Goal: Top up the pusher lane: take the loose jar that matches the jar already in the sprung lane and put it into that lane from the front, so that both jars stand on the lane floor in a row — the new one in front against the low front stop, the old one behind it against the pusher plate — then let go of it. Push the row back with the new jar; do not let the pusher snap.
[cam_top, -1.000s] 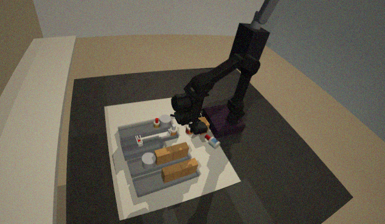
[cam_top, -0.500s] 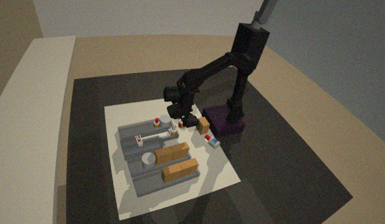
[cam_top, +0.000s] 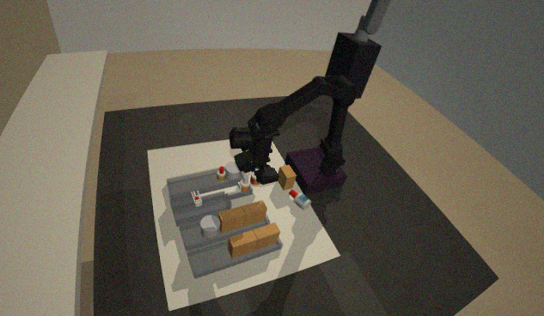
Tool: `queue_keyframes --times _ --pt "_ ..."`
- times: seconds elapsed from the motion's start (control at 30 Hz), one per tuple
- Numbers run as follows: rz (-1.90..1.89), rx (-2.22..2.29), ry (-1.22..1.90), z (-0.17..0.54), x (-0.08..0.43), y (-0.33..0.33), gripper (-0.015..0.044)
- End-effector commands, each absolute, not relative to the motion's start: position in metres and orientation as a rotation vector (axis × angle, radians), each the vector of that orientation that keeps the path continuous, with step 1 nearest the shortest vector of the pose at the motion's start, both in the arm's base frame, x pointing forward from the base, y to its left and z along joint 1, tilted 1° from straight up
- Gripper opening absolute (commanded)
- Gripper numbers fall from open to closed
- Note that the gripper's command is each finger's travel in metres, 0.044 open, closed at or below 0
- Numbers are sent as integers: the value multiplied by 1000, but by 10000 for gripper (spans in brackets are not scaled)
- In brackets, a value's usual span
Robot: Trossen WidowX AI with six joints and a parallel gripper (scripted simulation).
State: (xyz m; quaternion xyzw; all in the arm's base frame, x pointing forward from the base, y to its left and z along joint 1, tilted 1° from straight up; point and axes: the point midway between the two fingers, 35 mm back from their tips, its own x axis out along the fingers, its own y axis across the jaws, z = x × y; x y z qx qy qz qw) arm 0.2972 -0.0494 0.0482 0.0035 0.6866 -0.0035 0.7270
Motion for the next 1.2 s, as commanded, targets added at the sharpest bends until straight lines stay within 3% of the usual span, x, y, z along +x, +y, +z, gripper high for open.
queue_keyframes --times 0.0,1.17 --pt "-2 7 1517 46 298 -49 0" --pt "-2 7 1515 47 313 -49 0"
